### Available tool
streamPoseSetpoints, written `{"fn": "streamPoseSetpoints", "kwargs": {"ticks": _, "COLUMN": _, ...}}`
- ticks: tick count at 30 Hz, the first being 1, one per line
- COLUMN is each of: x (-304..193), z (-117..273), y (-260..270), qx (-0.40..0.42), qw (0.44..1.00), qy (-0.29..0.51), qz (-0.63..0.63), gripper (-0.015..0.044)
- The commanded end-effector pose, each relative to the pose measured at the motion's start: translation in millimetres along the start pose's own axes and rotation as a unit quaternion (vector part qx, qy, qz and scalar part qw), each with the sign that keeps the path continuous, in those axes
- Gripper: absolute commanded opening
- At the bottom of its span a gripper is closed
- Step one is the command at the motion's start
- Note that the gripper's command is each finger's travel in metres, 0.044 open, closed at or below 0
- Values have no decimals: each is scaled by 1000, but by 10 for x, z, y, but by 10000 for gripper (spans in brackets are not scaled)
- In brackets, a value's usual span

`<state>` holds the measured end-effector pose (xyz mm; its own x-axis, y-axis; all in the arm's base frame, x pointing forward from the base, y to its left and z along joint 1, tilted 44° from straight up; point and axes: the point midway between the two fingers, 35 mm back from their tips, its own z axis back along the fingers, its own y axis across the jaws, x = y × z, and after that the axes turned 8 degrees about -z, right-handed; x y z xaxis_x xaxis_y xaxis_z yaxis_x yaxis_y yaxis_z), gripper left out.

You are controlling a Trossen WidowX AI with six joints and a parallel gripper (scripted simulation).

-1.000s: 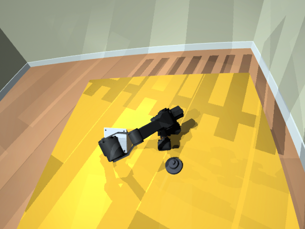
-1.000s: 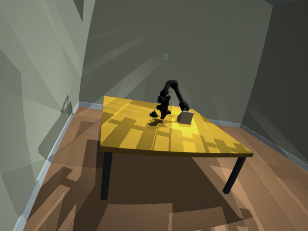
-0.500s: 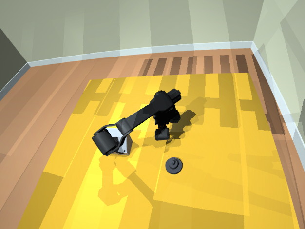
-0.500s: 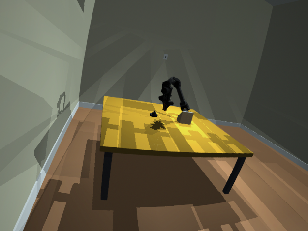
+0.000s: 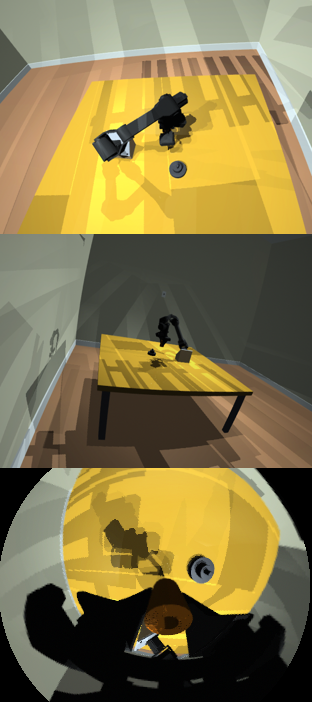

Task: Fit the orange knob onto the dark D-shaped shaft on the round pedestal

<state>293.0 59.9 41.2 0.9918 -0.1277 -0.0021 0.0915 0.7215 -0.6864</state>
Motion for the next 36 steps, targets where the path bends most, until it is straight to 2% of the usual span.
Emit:
{"fn": "streamPoseSetpoints", "kwargs": {"ticks": 1, "x": 75, "z": 11, "y": -99, "qx": 5, "qw": 1000, "qy": -8, "qz": -3, "gripper": 0}}
{"fn": "streamPoseSetpoints", "kwargs": {"ticks": 36, "x": 443, "z": -362, "y": -1047, "qx": -2, "qw": 1000, "qy": -9, "qz": -6, "gripper": 0}}
